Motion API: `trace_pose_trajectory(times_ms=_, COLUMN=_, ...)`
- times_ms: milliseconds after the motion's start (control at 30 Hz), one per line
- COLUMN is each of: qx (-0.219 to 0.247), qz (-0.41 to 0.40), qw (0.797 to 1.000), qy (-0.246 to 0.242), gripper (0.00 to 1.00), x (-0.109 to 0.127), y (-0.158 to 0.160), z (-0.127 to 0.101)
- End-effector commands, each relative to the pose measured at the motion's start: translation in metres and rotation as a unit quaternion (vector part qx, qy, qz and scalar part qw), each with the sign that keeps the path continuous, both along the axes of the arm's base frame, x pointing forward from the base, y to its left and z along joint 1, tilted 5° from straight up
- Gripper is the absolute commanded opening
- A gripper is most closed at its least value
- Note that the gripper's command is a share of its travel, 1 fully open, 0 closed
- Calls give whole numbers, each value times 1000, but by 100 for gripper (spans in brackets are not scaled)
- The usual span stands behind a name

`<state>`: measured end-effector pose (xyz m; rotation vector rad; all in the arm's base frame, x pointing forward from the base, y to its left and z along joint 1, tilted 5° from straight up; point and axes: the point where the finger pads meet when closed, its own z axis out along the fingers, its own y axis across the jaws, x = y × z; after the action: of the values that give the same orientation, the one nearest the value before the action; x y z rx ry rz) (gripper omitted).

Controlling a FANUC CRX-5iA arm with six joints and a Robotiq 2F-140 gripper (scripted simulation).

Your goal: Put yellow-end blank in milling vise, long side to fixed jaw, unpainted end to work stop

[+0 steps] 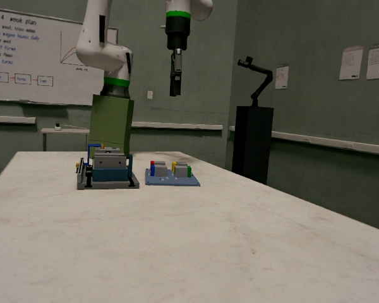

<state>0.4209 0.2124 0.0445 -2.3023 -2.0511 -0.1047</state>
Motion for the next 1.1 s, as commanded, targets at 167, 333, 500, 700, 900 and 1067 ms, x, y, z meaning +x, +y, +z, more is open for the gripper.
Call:
trace_pose_trajectory(times_ms=167, qx=0, qz=0, qw=1000, qy=-1, gripper=100, x=0, y=-1, z=0)
trace_pose_trajectory(times_ms=333, qx=0, qz=0, qw=1000, qy=-1, gripper=100, x=0, y=-1, z=-1)
trace_pose_trajectory(times_ms=500, qx=-2, qz=38, qw=999, qy=-5, gripper=100, x=0, y=-2, z=-2)
trace_pose_trajectory(times_ms=700, qx=-4, qz=83, qw=996, qy=-10, gripper=100, x=0, y=-3, z=-3)
trace_pose_trajectory(times_ms=900, qx=-5, qz=114, qw=993, qy=-13, gripper=100, x=0, y=-4, z=-4)
trace_pose_trajectory(times_ms=1067, qx=-5, qz=114, qw=993, qy=-13, gripper=100, x=0, y=-4, z=-3)
